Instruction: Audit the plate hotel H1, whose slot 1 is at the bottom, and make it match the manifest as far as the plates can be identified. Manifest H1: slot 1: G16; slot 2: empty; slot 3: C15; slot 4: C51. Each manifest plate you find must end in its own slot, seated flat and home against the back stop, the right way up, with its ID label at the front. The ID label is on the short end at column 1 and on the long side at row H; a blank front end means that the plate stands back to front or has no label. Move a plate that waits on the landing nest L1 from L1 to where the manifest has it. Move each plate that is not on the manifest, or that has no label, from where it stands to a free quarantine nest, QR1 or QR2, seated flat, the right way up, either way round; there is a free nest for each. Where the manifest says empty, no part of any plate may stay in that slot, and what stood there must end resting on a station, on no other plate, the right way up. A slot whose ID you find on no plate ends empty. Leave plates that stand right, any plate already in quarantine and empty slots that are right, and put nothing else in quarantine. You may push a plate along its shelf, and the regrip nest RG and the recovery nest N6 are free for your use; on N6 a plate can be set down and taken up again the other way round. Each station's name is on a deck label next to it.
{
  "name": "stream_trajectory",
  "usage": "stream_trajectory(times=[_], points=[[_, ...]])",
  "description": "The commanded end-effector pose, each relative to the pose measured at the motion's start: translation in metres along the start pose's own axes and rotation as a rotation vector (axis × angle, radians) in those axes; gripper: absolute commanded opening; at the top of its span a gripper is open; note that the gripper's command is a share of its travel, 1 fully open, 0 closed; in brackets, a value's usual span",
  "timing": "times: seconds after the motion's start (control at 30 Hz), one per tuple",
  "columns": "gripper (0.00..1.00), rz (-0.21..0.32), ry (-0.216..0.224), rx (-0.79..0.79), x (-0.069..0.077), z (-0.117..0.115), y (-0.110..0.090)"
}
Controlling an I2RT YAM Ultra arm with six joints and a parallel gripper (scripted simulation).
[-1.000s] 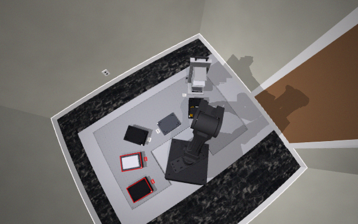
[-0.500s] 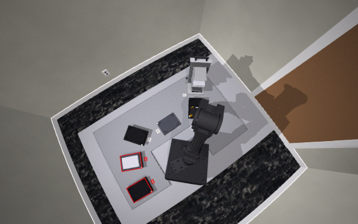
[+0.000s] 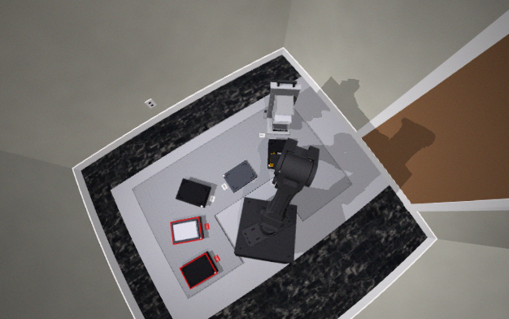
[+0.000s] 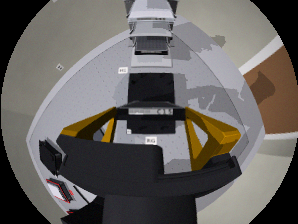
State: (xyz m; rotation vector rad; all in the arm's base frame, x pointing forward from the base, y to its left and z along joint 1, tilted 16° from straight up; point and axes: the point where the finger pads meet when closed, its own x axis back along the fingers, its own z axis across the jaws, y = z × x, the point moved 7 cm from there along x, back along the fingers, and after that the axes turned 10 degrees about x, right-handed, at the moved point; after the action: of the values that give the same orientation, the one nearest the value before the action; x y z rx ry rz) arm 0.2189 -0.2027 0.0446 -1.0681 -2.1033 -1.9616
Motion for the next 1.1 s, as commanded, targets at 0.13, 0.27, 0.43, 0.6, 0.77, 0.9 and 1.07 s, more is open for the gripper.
stream_trajectory(times=[0.13, 0.27, 0.43, 0.6, 0.77, 0.9, 1.07], points=[[0.86, -0.024, -0.009, 0.007, -0.002, -0.002, 0.003], [0.86, -0.024, -0.009, 0.007, -0.003, -0.001, 0.002], [0.86, -0.024, -0.009, 0.007, -0.005, -0.001, 0.000], [0.86, -0.024, -0.009, 0.007, -0.006, -0.001, -0.001], [0.86, -0.024, -0.009, 0.007, -0.008, -0.001, -0.003], [0.86, -0.024, -0.009, 0.007, -0.009, -0.001, -0.004], [0.86, -0.024, -0.009, 0.007, -0.011, 0.000, -0.006]])
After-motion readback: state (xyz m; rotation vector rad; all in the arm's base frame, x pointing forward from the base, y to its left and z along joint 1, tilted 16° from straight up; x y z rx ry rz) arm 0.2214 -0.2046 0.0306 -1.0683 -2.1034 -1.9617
